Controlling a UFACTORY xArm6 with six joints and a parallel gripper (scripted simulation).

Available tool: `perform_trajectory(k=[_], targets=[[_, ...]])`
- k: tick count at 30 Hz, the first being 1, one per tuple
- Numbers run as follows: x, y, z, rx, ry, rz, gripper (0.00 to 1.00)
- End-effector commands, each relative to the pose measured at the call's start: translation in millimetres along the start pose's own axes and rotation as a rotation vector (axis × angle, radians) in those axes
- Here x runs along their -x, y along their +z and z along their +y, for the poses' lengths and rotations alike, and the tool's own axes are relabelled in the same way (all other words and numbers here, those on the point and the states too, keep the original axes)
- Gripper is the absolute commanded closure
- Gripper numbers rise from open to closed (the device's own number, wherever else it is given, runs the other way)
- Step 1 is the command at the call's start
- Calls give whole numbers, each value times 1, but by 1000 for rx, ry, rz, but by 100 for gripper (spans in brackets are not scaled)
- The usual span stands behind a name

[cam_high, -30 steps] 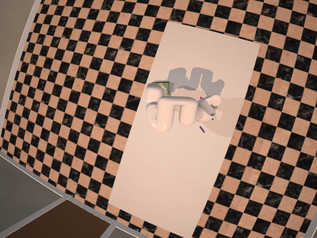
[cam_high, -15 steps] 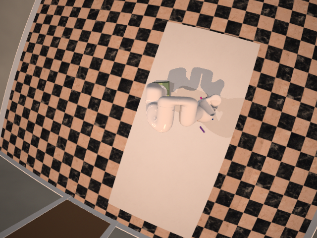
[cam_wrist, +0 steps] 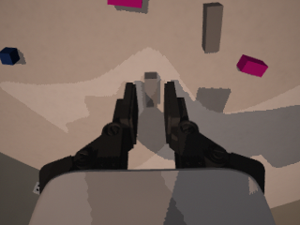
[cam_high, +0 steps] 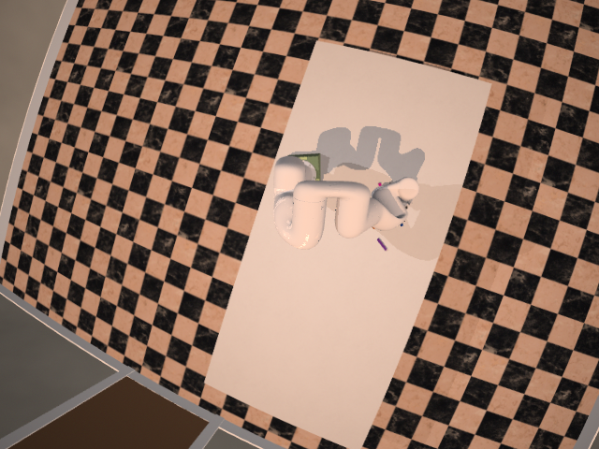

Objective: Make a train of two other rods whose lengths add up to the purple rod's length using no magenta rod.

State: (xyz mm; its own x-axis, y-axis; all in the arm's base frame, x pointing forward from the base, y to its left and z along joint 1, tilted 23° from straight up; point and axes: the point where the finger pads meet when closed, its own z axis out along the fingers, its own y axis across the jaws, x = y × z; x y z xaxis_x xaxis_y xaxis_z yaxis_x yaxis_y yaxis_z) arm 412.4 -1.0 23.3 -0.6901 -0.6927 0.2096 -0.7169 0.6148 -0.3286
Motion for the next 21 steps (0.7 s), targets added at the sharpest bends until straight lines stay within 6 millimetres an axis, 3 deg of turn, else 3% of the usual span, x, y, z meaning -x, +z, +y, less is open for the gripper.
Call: perform_trajectory(k=[1,12,21], targets=[[1,-16,-1,-1,0,-2,76],[1,-71,-1,-1,0,-2,76],[1,-79,-1,-1,0,-2,76]])
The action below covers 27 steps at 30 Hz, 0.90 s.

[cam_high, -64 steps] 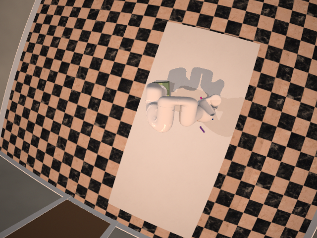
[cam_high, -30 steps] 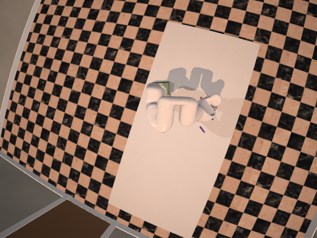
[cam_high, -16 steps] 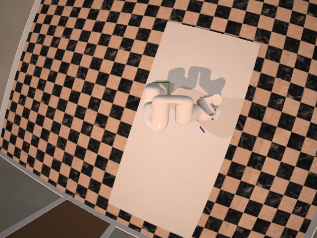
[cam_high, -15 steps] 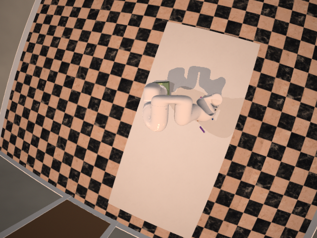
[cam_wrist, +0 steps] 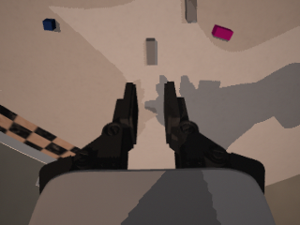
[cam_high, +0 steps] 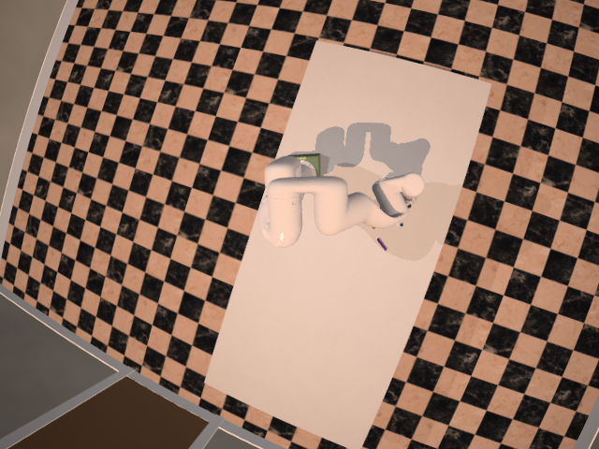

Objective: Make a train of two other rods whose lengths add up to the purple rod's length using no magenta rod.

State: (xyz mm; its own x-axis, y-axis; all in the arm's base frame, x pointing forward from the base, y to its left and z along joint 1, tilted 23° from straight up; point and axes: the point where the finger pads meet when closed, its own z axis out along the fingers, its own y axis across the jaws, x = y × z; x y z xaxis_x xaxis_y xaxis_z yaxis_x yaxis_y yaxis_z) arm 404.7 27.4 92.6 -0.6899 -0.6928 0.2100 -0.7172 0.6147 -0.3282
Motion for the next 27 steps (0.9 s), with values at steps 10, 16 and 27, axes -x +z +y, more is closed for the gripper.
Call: perform_trajectory(k=[10,16,27], targets=[[1,-4,-1,-2,1,-3,0],[1,-4,-1,-2,1,-3,0],[0,-4,-1,-2,18,-3,0]])
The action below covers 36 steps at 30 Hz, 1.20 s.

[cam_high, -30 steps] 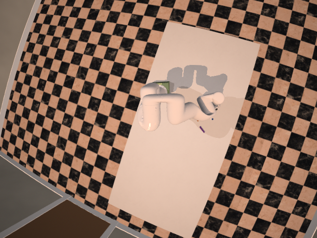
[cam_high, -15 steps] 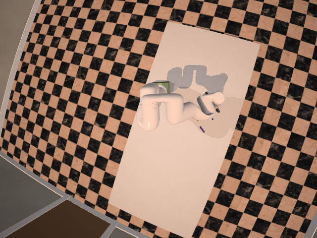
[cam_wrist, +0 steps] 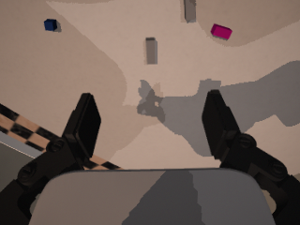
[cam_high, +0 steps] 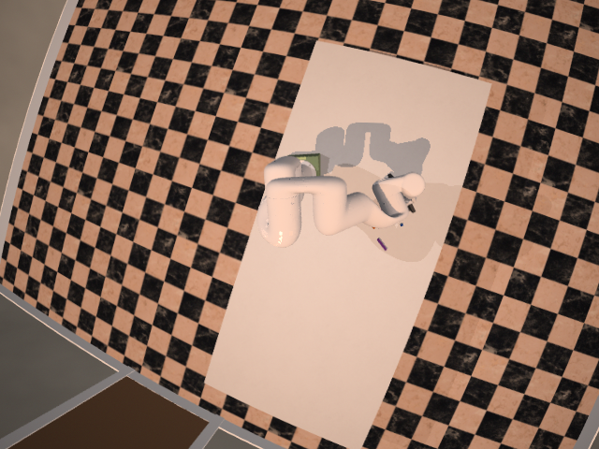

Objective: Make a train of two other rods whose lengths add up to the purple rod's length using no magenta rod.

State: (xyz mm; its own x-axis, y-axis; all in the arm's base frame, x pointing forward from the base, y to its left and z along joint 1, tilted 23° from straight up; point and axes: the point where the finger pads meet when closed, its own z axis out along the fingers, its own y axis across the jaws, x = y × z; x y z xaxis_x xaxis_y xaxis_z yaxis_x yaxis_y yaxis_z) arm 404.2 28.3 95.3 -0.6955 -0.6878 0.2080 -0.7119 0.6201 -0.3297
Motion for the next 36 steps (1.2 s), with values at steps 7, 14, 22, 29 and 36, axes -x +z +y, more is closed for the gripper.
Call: perform_trajectory(k=[7,14,22,29,36], targets=[[-1,0,1,-2,114,-3,0],[-5,1,4,-2,349,-3,0],[-8,3,6,-2,564,-3,0],[-12,5,9,-2,778,-4,0],[-15,6,12,-2,975,-4,0]])
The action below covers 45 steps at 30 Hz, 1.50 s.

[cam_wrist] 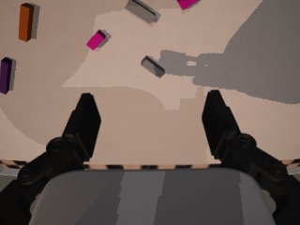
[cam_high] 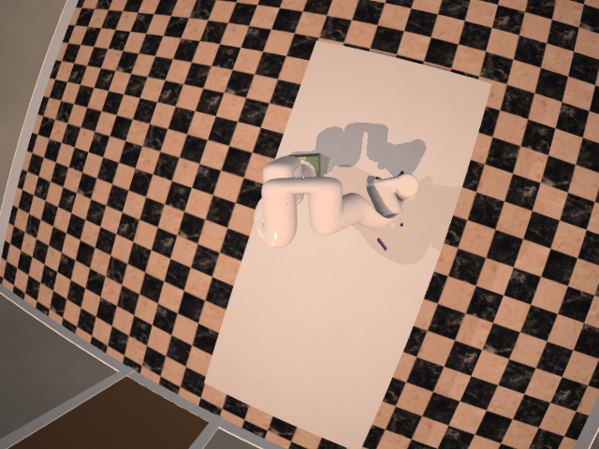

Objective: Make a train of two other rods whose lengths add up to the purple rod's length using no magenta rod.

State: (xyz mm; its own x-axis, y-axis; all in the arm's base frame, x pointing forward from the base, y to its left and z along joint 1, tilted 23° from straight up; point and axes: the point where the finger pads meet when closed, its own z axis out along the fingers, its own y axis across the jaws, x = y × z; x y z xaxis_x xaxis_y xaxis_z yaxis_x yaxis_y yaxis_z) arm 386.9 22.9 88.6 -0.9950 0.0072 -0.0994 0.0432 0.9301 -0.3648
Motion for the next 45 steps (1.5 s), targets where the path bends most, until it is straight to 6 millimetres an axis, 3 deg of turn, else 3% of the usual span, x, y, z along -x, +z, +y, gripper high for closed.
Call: perform_trajectory(k=[1,45], targets=[[-2,0,0,-10,167,-13,0],[-29,10,-4,0,1432,-18,0]])
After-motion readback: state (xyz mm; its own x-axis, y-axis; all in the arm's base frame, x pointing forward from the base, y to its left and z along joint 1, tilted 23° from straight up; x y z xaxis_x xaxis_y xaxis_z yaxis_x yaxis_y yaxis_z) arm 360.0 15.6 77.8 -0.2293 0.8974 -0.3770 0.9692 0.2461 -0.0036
